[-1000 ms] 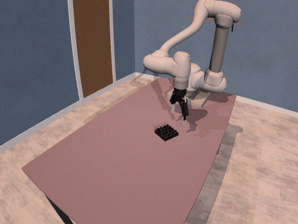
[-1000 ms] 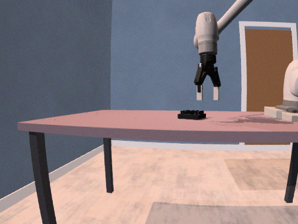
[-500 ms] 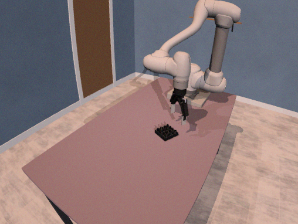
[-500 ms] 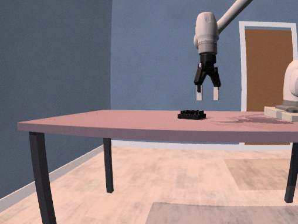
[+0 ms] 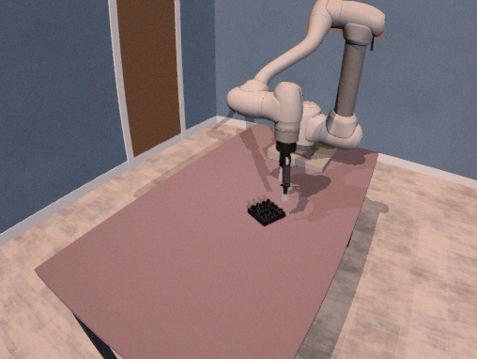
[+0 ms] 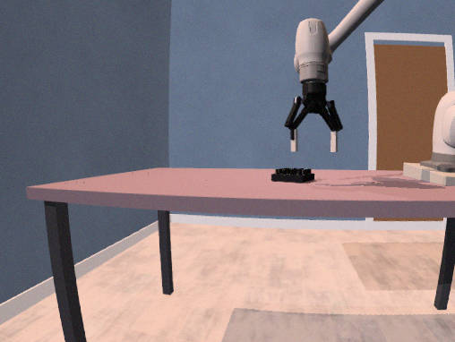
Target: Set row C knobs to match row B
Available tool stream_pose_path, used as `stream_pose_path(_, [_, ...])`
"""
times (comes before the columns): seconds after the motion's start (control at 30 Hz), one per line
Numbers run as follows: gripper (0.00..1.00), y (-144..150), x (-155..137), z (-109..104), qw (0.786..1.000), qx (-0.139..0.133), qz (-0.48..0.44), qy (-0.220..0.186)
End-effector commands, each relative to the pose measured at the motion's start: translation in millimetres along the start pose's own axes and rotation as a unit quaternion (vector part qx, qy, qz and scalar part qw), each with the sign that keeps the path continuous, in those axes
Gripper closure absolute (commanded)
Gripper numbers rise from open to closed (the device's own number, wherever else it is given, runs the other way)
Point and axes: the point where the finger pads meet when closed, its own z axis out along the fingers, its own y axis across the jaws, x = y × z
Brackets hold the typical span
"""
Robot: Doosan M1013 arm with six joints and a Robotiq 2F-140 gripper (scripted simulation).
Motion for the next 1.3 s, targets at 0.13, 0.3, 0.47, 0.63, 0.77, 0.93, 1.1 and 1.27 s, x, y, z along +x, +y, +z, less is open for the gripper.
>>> stream_pose_path(0.13, [0.00,-5,5,-2,0.989,-0.002,0.146,0.005])
stream_pose_path(0.3, [0.00,-9,8,-3,0.971,-0.002,0.237,0.005])
stream_pose_path(0.47, [0.00,-12,10,-4,0.951,-0.001,0.309,0.006])
stream_pose_path(0.63, [0.00,-15,14,-6,0.916,-0.001,0.401,0.006])
stream_pose_path(0.77, [0.00,-18,16,-7,0.884,0.000,0.468,0.006])
stream_pose_path(0.93, [0.00,-21,20,-8,0.837,0.000,0.548,0.006])
stream_pose_path(1.1, [0.00,-24,23,-9,0.785,0.001,0.620,0.006])
stream_pose_path(1.27, [0.00,-27,26,-11,0.730,0.001,0.684,0.006])
